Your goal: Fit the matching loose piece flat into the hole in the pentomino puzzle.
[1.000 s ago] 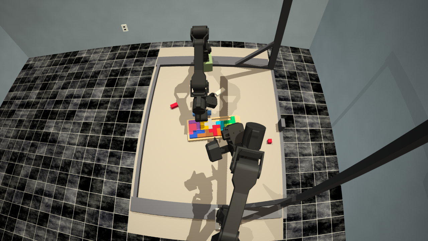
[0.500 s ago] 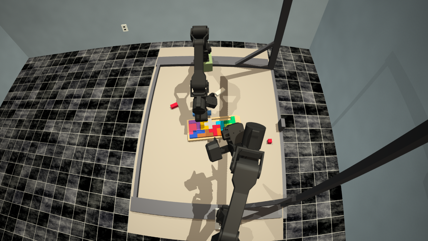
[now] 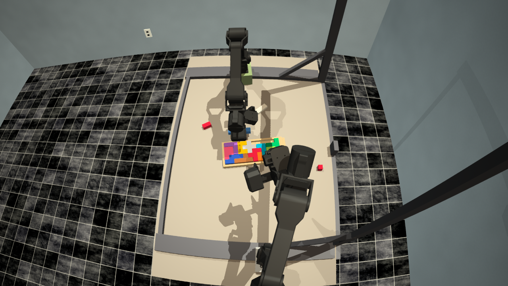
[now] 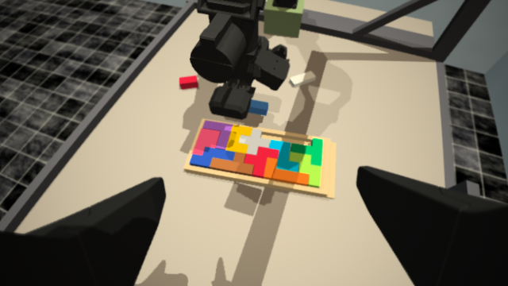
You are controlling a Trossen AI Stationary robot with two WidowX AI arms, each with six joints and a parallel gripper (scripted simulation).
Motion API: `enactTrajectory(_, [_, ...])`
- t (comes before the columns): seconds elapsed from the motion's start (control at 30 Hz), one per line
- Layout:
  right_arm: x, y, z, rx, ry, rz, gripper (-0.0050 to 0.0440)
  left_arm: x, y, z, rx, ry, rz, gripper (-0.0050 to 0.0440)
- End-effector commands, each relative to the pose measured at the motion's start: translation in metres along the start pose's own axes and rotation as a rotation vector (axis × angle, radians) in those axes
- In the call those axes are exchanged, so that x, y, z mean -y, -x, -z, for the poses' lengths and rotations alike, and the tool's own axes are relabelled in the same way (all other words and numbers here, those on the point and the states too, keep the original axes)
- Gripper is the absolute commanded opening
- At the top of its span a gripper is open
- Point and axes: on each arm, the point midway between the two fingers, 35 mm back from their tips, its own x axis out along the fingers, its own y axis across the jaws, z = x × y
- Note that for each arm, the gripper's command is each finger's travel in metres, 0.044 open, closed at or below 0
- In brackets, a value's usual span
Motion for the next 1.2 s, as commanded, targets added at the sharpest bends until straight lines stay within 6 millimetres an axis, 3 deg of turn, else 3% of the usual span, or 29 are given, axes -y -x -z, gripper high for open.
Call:
enactTrajectory(0.0, [0.009,0.036,0.001,-0.005,0.002,0.053,-0.0003,0.000,0.004,-0.004,0.014,0.007,0.007,0.0440])
enactTrajectory(0.17, [0.008,0.046,0.001,-0.005,0.002,0.053,-0.0013,0.000,0.004,-0.004,0.014,0.007,0.007,0.0440])
enactTrajectory(0.3, [0.011,0.039,-0.009,-0.002,0.000,0.025,-0.0027,0.000,0.004,-0.004,0.014,0.007,0.007,0.0440])
enactTrajectory(0.5, [0.037,0.042,-0.062,0.001,0.000,0.026,-0.0050,0.000,0.004,-0.004,0.014,0.007,0.007,0.0440])
enactTrajectory(0.73, [0.053,0.042,-0.097,0.003,0.023,0.028,-0.0050,0.000,0.004,-0.004,0.014,0.007,0.007,0.0440])
enactTrajectory(1.0, [0.056,0.042,-0.102,0.004,0.051,0.031,-0.0050,0.000,0.004,-0.004,0.014,0.007,0.007,0.0440])
enactTrajectory(1.17, [0.050,0.028,-0.100,0.001,0.050,0.012,-0.0050,0.000,0.004,-0.004,0.014,0.007,0.007,0.0440])
